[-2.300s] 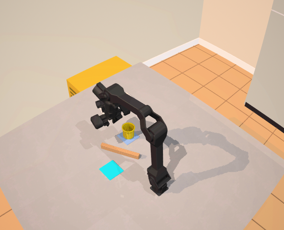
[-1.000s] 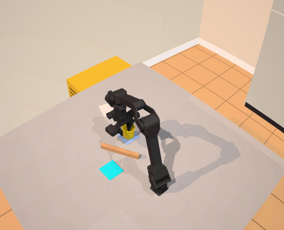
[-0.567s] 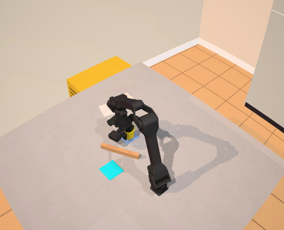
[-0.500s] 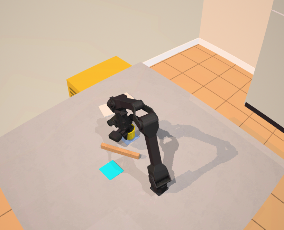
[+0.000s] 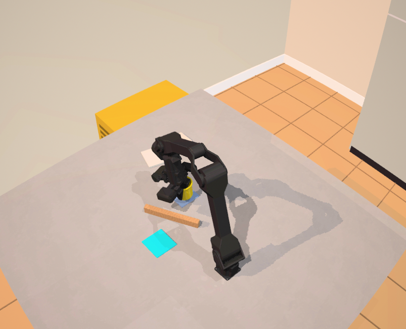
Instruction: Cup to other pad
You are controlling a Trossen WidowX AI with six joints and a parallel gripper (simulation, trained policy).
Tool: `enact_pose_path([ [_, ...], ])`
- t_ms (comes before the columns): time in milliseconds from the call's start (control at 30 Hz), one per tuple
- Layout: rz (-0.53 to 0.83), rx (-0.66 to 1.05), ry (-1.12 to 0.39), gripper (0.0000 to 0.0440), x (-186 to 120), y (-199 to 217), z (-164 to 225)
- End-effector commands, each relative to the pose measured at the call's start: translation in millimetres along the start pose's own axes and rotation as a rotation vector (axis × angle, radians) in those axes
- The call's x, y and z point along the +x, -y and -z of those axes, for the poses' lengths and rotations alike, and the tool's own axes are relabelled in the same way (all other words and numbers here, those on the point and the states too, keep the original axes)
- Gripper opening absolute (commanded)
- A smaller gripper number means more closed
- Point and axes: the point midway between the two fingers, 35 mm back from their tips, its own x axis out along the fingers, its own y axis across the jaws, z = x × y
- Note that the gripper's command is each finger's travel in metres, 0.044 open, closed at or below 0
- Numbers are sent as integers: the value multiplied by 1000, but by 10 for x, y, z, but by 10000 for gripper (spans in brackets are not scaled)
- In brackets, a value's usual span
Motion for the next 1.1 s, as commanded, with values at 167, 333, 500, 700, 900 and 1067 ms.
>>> enact_pose_path([
  [167, 5, -53, 47, 7, -377, -158, 34],
  [333, 8, -82, 63, 3, -506, -275, 22],
  [500, 16, -114, 79, 0, -593, -404, -21],
  [700, 28, -151, 99, 0, -665, -573, -86],
  [900, 40, -184, 121, 0, -724, -758, -149],
  [1067, 48, -207, 140, 0, -765, -923, -192],
])
